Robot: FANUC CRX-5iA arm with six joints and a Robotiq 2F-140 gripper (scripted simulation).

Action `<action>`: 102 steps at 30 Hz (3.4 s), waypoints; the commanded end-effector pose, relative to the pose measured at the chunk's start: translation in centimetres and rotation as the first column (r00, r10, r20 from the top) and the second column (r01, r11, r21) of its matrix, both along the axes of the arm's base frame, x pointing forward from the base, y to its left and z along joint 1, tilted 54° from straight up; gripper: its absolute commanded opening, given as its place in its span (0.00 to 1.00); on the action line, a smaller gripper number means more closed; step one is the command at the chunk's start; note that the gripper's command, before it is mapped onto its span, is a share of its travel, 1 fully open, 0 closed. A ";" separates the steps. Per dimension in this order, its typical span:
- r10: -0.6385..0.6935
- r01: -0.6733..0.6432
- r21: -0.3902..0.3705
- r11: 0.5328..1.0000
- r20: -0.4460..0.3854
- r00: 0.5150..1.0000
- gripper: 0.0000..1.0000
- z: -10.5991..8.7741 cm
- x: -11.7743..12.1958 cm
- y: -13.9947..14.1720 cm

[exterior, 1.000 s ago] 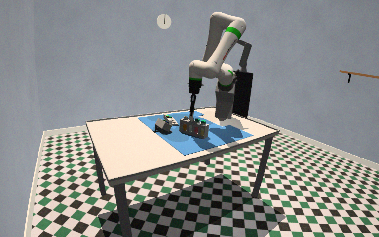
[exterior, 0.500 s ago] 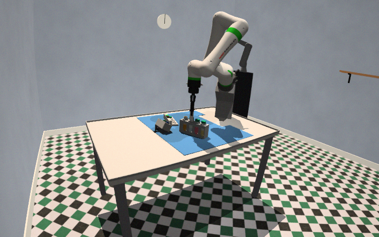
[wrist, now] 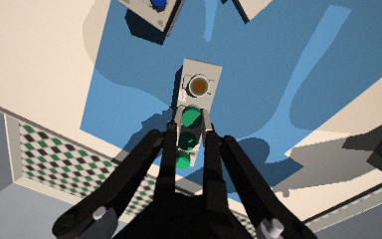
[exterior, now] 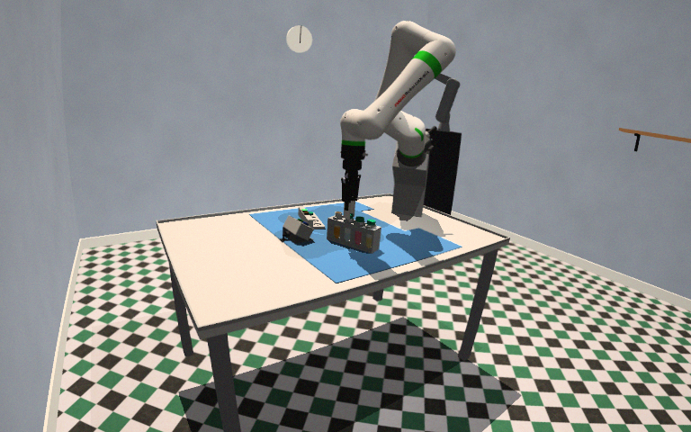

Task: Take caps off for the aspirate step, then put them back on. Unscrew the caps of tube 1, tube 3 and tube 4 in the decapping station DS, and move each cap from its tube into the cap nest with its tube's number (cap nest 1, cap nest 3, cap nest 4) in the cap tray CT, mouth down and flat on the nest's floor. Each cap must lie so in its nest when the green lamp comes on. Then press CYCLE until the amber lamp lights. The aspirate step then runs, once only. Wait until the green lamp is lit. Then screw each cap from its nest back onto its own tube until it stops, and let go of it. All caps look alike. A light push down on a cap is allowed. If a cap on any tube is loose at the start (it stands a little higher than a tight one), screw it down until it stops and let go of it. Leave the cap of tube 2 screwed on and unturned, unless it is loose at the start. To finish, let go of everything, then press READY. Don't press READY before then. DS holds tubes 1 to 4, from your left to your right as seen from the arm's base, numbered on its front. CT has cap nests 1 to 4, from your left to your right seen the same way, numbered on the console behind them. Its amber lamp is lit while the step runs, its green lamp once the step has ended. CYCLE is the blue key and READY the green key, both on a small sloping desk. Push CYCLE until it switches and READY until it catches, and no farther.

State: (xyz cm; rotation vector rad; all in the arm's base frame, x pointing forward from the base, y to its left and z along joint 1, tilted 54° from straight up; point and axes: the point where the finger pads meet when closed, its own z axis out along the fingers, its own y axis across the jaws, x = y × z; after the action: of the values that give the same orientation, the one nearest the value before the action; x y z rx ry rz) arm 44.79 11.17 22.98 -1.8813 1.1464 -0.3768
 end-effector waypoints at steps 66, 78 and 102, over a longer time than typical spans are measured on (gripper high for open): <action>0.247 -0.191 -0.296 0.936 0.167 0.955 0.35 0.0 0.0 0.0; 0.247 -0.191 -0.296 0.936 0.167 0.955 0.00 0.0 0.0 0.0; -0.203 0.247 0.192 0.950 -0.221 0.954 0.00 0.0 0.0 0.0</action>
State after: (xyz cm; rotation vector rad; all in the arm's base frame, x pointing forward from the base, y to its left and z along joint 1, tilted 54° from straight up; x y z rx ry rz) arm 44.79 11.20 22.95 -1.7837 1.2650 -0.2920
